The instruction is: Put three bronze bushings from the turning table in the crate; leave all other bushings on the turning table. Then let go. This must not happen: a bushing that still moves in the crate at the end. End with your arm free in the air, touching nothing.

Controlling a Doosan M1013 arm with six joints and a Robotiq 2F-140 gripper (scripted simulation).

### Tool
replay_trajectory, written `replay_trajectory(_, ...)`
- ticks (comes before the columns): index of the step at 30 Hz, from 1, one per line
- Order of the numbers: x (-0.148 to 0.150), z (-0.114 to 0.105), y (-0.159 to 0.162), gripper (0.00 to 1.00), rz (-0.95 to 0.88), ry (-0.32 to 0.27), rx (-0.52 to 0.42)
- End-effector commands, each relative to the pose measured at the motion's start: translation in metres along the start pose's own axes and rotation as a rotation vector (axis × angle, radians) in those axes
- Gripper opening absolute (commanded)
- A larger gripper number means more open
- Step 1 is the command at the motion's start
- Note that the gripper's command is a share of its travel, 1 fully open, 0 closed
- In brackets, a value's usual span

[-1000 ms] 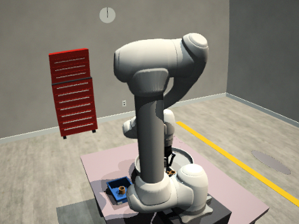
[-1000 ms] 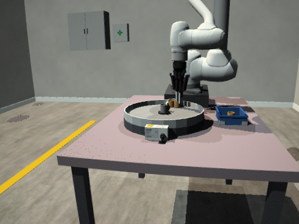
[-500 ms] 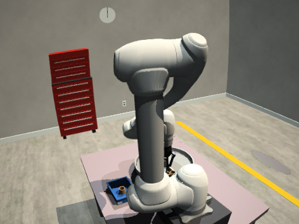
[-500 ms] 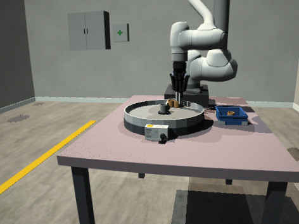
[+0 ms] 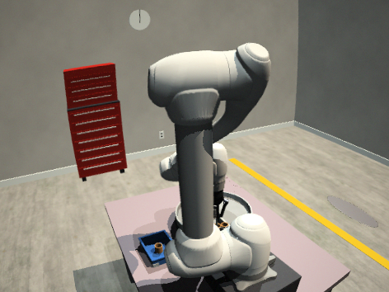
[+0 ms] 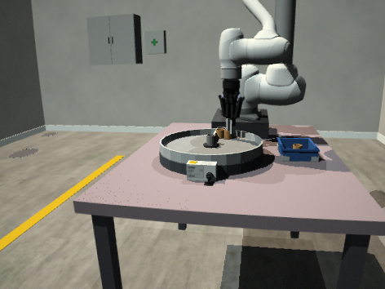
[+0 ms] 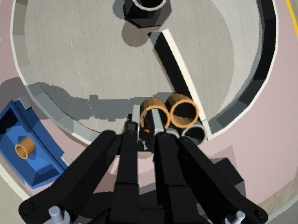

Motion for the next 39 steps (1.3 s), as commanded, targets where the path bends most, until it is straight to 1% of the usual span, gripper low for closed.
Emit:
replay_trajectory(1, 0.0, 0.0, 0.0, 0.1, 0.0, 0.0, 0.0)
replay_trajectory(7, 0.0, 0.0, 0.0, 0.1, 0.0, 0.0, 0.0)
replay_trajectory(8, 0.0, 0.0, 0.0, 0.0, 0.0, 0.0, 0.0)
replay_trajectory(39, 0.0, 0.0, 0.0, 0.0, 0.0, 0.0, 0.0)
Point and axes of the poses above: the point where the finger pads meet when closed, its own z axis out along the fingers, its own x axis across the jaws, y = z × x, the point moved 2 cm from there along -z, back along the fingers, and after that the axes turned 10 degrees about z, right-handed, at the moved point
